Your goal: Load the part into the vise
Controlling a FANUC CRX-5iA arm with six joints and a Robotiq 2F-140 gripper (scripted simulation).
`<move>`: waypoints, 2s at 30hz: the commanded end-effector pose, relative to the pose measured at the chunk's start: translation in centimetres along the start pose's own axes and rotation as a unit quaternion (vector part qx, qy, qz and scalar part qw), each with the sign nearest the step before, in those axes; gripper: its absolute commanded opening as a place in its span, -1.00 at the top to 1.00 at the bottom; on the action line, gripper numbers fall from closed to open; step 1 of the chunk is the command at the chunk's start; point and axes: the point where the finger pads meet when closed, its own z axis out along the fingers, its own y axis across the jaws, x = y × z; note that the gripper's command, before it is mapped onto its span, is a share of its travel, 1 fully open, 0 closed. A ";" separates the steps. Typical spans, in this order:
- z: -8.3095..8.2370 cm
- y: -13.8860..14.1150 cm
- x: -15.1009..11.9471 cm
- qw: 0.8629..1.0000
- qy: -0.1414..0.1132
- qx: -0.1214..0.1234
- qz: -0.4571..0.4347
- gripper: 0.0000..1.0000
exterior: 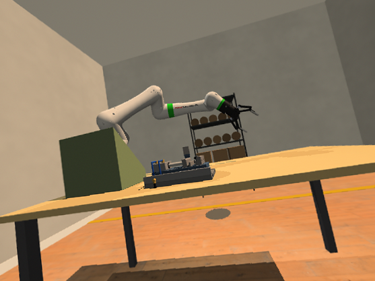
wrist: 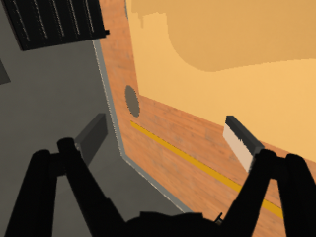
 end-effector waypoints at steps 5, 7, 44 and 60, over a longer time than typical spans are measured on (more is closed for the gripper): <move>-8.6 7.7 3.5 0.991 0.042 -0.121 -0.025 -1.00; -8.6 7.7 3.5 0.991 0.042 -0.121 -0.025 -1.00; -38.6 33.6 9.2 0.914 0.057 -0.400 -0.045 -1.00; -38.6 33.6 9.2 0.914 0.057 -0.400 -0.045 -0.02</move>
